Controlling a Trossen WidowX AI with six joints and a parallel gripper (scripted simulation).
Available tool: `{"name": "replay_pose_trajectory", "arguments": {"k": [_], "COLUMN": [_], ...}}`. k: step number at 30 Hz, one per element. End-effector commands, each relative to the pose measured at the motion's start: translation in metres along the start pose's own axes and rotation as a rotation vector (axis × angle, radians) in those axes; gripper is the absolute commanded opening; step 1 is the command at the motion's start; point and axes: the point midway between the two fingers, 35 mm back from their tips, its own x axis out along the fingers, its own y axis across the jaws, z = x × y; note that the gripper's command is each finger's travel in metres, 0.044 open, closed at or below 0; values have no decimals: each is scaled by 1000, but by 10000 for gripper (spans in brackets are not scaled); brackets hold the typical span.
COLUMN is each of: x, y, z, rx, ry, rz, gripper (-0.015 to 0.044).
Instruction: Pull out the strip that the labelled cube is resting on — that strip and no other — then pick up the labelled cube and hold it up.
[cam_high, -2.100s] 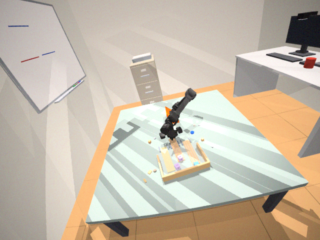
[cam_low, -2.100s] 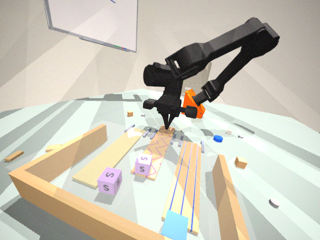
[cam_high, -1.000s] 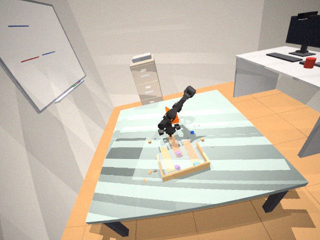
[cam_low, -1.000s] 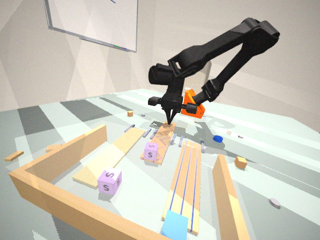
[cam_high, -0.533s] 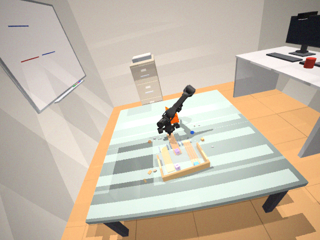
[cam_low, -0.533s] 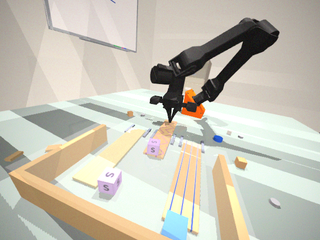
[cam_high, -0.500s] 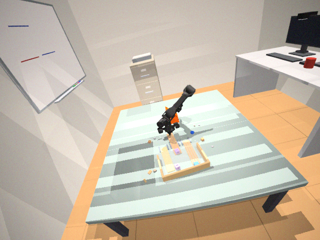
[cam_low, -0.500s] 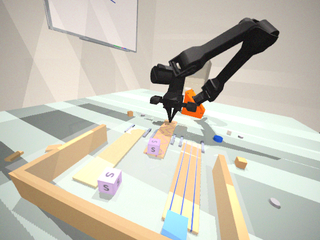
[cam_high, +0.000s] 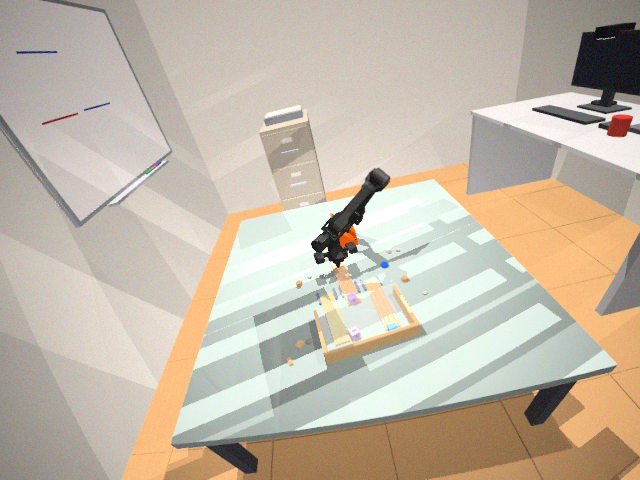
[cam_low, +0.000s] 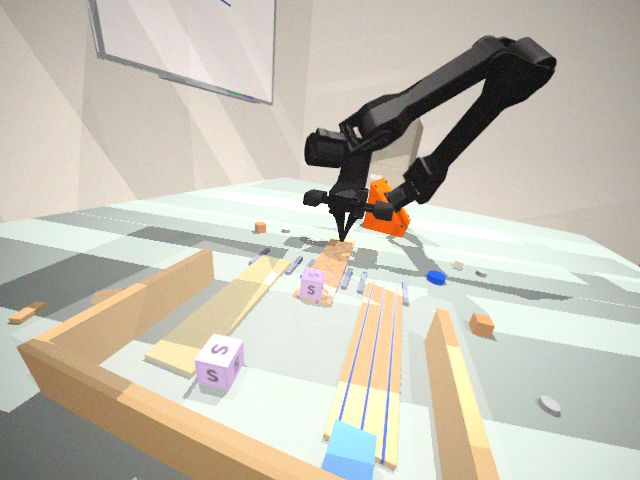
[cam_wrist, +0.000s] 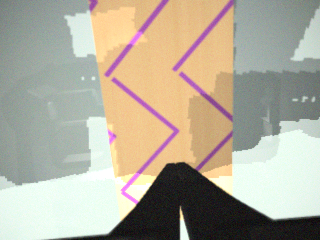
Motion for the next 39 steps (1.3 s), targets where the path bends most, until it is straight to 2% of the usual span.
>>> {"name": "replay_pose_trajectory", "arguments": {"k": [1,39], "x": [5,5], "y": [4,4], "z": [-15,-27], "rx": [11,11], "ry": [32,33], "rz": [10,10], "gripper": [0,0]}}
